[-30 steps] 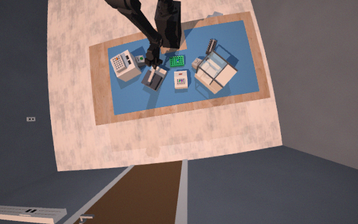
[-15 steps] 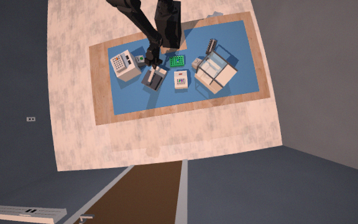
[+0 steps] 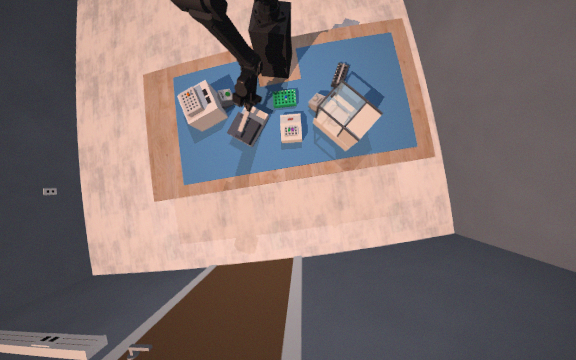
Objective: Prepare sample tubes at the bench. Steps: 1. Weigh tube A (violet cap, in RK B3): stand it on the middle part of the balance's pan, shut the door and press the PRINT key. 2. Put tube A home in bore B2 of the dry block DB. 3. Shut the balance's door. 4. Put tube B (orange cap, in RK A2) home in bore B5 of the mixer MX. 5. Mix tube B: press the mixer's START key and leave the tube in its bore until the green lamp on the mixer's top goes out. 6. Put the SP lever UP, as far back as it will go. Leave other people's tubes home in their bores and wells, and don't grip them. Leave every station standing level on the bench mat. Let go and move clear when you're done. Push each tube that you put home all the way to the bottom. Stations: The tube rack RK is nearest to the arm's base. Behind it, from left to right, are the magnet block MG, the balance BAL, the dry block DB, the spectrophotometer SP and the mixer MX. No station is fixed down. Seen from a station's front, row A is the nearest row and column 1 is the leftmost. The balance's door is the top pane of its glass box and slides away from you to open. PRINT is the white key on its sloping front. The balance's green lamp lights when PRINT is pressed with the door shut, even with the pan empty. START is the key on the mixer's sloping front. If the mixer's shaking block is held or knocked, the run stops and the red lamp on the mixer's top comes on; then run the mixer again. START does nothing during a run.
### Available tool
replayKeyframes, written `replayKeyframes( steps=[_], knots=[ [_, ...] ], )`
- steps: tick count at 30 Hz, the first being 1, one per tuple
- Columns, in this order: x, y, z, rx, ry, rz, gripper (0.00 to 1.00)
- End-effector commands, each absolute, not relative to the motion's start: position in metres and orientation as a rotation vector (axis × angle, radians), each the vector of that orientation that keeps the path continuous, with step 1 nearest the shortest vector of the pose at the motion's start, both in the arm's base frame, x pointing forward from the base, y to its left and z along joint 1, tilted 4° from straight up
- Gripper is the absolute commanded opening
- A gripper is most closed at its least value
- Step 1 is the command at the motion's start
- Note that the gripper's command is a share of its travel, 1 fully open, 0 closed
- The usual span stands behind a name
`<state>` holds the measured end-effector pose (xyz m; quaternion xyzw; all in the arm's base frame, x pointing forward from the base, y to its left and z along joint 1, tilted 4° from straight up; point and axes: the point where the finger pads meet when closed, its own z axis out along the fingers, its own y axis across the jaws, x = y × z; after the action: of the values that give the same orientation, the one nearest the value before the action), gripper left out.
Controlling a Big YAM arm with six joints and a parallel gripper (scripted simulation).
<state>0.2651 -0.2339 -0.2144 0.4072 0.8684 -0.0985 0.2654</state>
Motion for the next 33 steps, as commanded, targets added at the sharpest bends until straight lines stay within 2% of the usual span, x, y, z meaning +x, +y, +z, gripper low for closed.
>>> replayKeyframes(
  steps=[1, 33],
  knots=[
    [0.317, -0.268, -0.192, 1.033, 2.207, -0.294, 0.00],
    [0.318, -0.267, -0.180, 1.033, 2.207, -0.290, 0.00]
  ],
)
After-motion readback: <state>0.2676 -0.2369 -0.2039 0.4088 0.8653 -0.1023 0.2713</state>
